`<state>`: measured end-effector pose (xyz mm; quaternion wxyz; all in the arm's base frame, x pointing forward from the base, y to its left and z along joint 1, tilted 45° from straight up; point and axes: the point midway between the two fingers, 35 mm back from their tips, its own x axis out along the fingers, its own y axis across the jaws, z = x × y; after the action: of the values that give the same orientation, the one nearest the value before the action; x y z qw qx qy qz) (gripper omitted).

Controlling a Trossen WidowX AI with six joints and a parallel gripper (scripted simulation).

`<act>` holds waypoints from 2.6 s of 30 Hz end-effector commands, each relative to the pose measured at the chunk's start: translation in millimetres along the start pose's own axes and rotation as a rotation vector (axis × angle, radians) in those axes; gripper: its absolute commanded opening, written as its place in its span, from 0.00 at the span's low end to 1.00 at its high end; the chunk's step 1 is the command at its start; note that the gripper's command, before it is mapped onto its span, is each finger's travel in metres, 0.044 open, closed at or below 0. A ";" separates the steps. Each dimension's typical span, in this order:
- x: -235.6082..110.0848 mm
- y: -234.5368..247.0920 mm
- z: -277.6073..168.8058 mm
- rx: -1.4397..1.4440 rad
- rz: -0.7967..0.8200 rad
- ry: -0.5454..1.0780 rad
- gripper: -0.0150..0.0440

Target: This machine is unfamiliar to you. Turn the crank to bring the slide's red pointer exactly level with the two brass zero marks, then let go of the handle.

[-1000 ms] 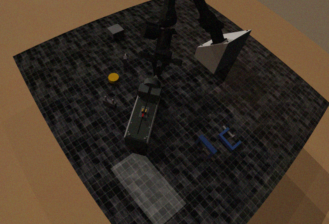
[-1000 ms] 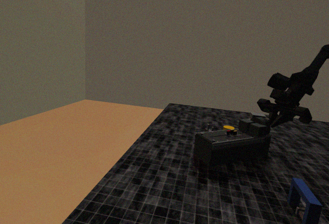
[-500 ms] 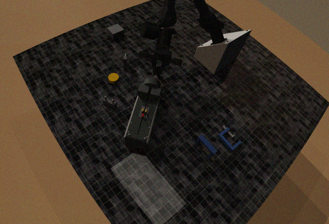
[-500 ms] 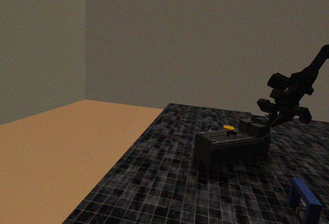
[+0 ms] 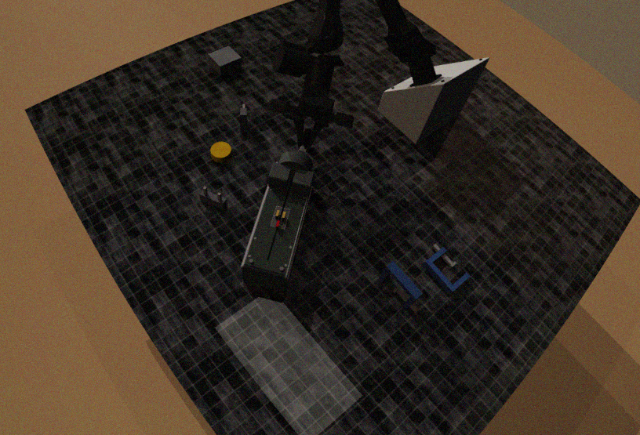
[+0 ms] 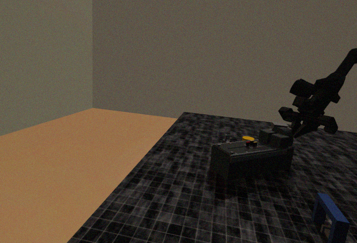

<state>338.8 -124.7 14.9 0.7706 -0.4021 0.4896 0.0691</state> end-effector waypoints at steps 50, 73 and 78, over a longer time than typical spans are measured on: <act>-1.4 -13.3 0.8 0.002 -0.025 -0.005 0.25; -0.2 -16.1 -0.2 0.002 -0.025 -0.005 0.25; 0.4 -17.1 -0.6 0.002 -0.025 -0.005 0.25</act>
<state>342.8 -130.3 19.0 0.7712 -0.4036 0.4873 0.0699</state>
